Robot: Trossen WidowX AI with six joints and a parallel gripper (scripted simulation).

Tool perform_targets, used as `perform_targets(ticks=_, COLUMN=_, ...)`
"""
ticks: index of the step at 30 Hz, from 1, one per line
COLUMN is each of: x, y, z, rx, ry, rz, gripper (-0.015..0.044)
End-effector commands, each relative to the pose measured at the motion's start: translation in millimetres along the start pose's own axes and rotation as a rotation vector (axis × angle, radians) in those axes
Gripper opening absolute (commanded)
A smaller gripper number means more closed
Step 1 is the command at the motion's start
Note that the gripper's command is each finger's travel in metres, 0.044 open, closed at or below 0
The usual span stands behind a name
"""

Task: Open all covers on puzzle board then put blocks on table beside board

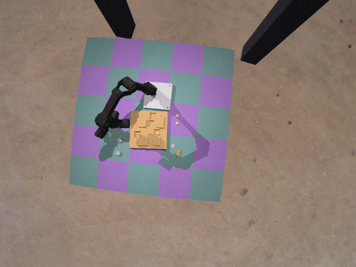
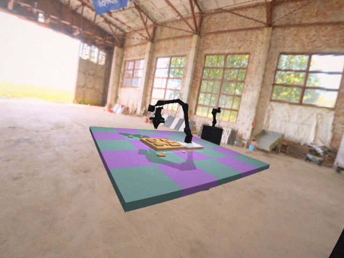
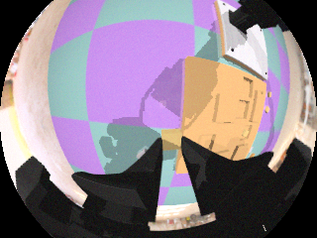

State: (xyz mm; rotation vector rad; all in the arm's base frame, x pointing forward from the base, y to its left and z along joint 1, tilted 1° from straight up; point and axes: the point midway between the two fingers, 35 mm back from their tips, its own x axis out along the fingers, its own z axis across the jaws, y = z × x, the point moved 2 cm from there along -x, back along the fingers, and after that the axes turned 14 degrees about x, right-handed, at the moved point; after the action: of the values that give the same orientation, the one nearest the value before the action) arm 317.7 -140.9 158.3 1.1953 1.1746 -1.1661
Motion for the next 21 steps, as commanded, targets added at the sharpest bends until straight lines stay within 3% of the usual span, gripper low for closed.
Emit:
perform_targets(ticks=1, x=-0.2, y=-7.2, z=12.2, rx=-0.003, ry=0.002, rz=0.000, gripper=0.0080)
perform_targets(ticks=21, x=13.5, y=-22.9, z=41.6, rx=-0.003, ry=-0.001, rz=-0.001, gripper=0.0080)
